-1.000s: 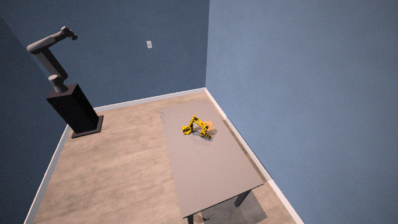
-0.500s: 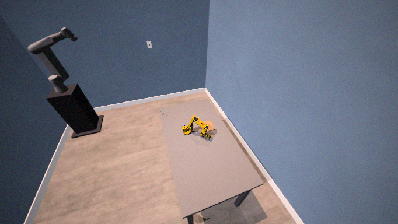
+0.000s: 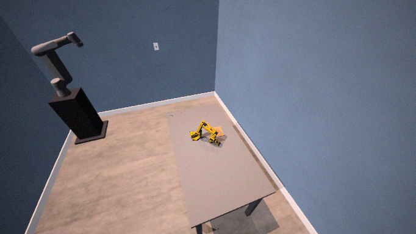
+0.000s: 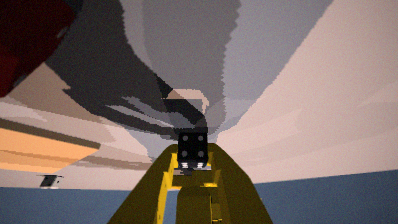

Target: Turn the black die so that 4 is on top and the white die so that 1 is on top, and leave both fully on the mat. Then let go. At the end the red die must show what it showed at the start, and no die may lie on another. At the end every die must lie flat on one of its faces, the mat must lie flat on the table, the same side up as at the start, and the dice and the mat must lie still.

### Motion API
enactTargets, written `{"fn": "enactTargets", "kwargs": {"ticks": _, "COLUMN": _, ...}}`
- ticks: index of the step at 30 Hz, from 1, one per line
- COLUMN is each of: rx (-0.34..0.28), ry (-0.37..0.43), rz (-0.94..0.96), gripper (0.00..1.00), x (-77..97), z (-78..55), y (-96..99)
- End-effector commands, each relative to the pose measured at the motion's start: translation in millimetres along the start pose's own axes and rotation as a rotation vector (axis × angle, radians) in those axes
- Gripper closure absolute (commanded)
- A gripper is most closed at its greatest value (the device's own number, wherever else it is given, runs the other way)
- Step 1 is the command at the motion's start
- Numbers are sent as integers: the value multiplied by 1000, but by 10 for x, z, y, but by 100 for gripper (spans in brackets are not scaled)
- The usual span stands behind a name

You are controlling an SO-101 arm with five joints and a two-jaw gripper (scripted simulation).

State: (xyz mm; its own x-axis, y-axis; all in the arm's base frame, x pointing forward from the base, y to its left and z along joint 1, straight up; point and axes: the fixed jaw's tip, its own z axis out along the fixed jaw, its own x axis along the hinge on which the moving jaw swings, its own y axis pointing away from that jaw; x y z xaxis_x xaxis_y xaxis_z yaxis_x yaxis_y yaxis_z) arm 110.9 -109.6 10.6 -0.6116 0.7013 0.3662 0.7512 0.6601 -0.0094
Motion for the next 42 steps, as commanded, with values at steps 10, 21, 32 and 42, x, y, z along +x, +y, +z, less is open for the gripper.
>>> {"fn": "enactTargets", "kwargs": {"ticks": 10, "rx": -5, "ry": -165, "rz": 2, "gripper": 100, "x": 44, "z": -233, "y": -3}}
{"fn": "enactTargets", "kwargs": {"ticks": 21, "rx": -9, "ry": -358, "rz": 2, "gripper": 100, "x": 158, "z": -449, "y": 11}}
{"fn": "enactTargets", "kwargs": {"ticks": 32, "rx": -11, "ry": -404, "rz": 2, "gripper": 100, "x": 188, "z": -490, "y": 14}}
{"fn": "enactTargets", "kwargs": {"ticks": 42, "rx": -11, "ry": -404, "rz": 2, "gripper": 100, "x": 188, "z": -490, "y": 14}}
